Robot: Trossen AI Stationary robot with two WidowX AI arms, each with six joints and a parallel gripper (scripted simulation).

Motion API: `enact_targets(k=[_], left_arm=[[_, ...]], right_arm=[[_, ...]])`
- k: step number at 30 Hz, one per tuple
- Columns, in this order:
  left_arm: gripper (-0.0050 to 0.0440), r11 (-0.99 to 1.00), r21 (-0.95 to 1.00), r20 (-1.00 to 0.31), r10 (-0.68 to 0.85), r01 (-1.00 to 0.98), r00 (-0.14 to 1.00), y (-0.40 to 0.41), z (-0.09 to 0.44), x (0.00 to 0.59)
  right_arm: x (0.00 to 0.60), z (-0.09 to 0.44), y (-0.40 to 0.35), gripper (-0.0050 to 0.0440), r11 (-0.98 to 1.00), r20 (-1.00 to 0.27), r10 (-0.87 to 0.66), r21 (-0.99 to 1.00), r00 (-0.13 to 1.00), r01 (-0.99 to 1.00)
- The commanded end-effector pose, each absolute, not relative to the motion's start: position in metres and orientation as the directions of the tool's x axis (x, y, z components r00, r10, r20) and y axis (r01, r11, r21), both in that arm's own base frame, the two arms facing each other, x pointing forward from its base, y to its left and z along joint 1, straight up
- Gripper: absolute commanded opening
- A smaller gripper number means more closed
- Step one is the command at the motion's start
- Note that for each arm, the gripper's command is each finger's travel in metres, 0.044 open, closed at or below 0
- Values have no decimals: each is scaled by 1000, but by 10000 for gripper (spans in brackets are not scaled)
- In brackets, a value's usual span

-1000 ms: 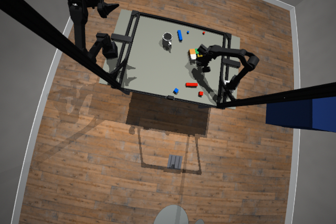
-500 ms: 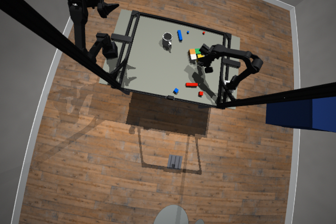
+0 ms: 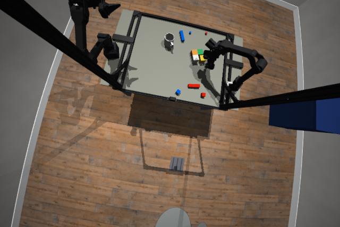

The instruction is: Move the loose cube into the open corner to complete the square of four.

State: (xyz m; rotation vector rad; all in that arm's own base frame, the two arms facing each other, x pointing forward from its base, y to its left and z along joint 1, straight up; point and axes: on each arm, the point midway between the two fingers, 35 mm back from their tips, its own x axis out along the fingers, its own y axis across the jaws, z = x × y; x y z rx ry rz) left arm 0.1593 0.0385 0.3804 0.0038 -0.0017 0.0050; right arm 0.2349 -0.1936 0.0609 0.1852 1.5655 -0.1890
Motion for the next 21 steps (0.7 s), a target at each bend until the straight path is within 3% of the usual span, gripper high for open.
enact_targets(k=[1, 3, 7, 14, 21], left_arm=[[400, 1000, -1, 1, 0, 0, 1000, 38, 380, 159], [400, 1000, -1, 1, 0, 0, 1000, 38, 380, 159], [400, 1000, -1, 1, 0, 0, 1000, 38, 380, 159], [400, 1000, -1, 1, 0, 0, 1000, 38, 380, 159], [400, 1000, -1, 1, 0, 0, 1000, 38, 380, 159]], right_arm=[[225, 60, -212, 0, 869, -1000, 2, 0, -5, 495], [225, 60, -212, 0, 869, -1000, 2, 0, -5, 495], [208, 61, -234, 0, 648, -1000, 1, -1, -2, 762], [187, 62, -258, 0, 227, -1000, 0, 0, 0, 974], [186, 62, -259, 0, 208, -1000, 0, 0, 0, 978]])
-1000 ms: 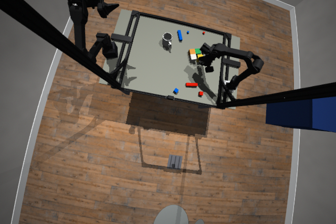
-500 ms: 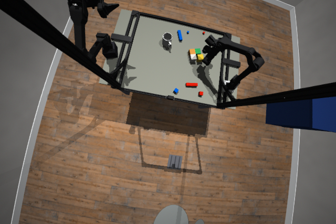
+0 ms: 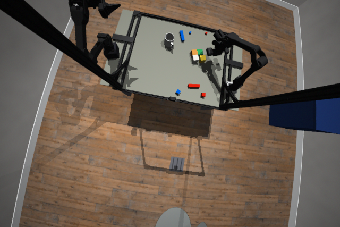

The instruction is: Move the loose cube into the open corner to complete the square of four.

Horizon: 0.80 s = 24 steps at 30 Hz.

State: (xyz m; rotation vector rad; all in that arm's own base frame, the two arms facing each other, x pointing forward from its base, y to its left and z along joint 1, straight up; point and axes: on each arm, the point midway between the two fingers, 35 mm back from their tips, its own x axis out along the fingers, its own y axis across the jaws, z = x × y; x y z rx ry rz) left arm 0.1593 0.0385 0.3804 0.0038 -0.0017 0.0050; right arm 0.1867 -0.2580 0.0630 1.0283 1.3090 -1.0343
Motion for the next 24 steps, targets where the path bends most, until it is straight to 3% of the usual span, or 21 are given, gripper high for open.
enact_targets(k=[1, 9, 24], left_arm=[[400, 1000, -1, 1, 0, 0, 1000, 38, 380, 159], [400, 1000, -1, 1, 0, 0, 1000, 38, 380, 159], [400, 1000, -1, 1, 0, 0, 1000, 38, 380, 159]], right_arm=[[186, 62, -259, 0, 208, -1000, 0, 0, 0, 978], [186, 13, -259, 0, 208, -1000, 0, 0, 0, 978], [188, 12, -259, 0, 208, -1000, 0, 0, 0, 978]])
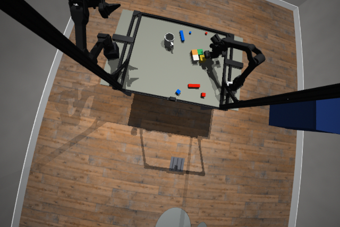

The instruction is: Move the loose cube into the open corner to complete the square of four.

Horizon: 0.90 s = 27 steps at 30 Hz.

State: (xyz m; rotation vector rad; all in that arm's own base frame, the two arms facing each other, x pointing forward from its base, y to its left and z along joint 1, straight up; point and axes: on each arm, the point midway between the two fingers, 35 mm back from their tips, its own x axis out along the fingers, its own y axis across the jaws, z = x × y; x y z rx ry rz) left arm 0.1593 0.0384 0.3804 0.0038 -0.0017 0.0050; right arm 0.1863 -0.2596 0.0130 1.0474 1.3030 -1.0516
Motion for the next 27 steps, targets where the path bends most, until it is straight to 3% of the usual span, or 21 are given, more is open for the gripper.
enact_targets(k=[1, 27], left_arm=[[400, 1000, -1, 1, 0, 0, 1000, 38, 380, 159], [400, 1000, -1, 1, 0, 0, 1000, 38, 380, 159]], right_arm=[[189, 12, -259, 0, 208, -1000, 0, 0, 0, 978], [201, 12, -256, 0, 208, -1000, 0, 0, 0, 978]])
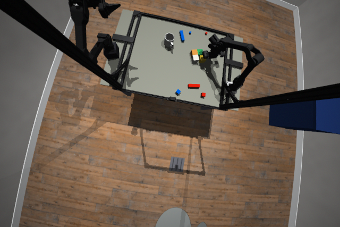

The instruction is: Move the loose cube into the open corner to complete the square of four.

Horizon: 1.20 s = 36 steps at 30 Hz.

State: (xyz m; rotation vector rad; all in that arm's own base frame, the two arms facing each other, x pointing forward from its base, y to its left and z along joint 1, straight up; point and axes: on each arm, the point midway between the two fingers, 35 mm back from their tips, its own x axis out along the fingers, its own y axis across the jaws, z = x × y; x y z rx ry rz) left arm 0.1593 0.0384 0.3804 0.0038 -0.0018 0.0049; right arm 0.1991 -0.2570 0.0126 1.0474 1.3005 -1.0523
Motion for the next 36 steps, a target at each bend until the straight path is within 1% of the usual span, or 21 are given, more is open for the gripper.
enact_targets(k=[1, 36], left_arm=[[400, 1000, -1, 1, 0, 0, 1000, 38, 380, 159], [400, 1000, -1, 1, 0, 0, 1000, 38, 380, 159]], right_arm=[[202, 12, -256, 0, 208, -1000, 0, 0, 0, 978], [219, 12, -252, 0, 208, -1000, 0, 0, 0, 978]])
